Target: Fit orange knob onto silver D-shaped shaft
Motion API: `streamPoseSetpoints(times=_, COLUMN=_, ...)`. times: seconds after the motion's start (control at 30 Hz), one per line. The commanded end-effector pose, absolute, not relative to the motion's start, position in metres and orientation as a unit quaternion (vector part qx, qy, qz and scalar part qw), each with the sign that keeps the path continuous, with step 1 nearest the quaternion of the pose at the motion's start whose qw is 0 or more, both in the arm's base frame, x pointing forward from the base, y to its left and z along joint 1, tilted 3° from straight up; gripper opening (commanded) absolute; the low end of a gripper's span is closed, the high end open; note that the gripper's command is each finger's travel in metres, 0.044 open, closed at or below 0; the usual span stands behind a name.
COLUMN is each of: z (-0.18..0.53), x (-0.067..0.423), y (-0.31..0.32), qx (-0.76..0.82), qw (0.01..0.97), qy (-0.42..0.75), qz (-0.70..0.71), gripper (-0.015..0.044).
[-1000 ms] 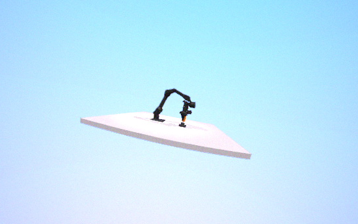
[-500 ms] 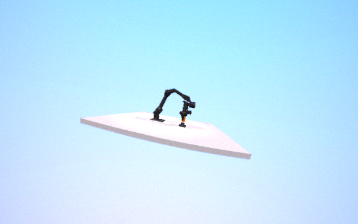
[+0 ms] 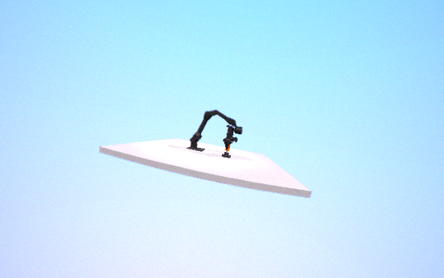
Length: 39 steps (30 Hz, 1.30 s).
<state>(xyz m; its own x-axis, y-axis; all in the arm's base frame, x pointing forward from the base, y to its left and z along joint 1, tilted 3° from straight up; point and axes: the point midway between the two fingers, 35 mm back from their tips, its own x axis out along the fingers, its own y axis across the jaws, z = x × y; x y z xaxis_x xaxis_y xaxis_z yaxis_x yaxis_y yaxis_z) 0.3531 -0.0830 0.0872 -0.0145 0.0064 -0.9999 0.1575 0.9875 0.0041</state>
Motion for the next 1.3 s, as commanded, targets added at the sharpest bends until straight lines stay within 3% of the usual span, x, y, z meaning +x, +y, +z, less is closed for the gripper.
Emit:
streamPoseSetpoints(times=0.0, z=0.0869, x=0.3539, y=-0.0837, qx=0.055, qw=0.701, qy=0.709, qz=-0.053, gripper=0.0)
streamPoseSetpoints(times=1.27, z=0.088, x=0.355, y=-0.0838, qx=0.093, qw=0.697, qy=0.705, qz=-0.092, gripper=0.0)
